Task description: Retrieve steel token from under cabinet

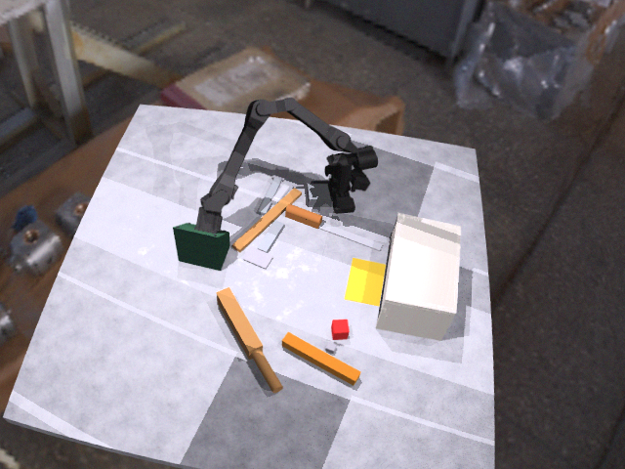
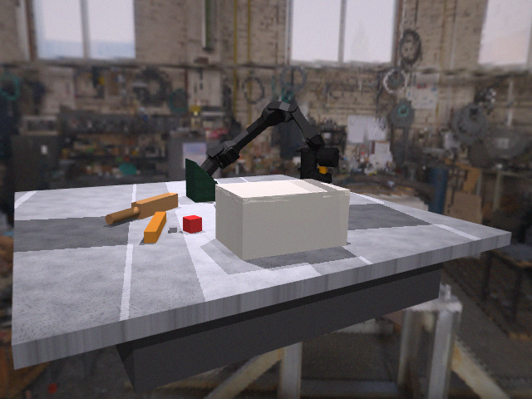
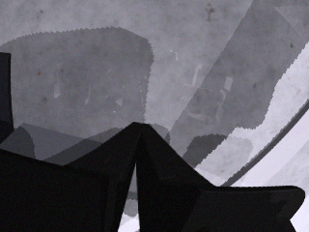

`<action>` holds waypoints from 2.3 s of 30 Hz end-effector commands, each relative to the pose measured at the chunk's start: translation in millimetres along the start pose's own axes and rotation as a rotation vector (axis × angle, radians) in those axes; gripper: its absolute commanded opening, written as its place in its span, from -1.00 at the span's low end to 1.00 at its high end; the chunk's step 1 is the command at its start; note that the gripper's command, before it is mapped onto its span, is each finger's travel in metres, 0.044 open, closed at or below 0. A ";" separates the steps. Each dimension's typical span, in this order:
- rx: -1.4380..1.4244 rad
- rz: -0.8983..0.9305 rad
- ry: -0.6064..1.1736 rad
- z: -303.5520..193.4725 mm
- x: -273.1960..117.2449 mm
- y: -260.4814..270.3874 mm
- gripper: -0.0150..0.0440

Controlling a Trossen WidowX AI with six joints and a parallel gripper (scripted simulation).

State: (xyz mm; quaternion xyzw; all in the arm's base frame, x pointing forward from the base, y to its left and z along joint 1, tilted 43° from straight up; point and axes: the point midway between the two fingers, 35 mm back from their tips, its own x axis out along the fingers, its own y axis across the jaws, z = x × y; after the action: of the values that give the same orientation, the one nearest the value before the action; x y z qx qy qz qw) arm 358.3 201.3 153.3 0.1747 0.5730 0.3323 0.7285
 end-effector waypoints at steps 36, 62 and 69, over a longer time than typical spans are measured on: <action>0.003 0.010 0.019 -14.7 4.0 12.1 -0.49; 0.003 0.011 0.019 -16.5 3.9 14.0 -0.49; 0.003 0.010 0.019 -13.6 4.0 11.5 -0.49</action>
State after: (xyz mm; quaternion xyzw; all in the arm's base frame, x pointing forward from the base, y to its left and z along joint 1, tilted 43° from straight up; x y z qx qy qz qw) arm 346.6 206.4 155.6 0.1767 0.5748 0.3316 0.7269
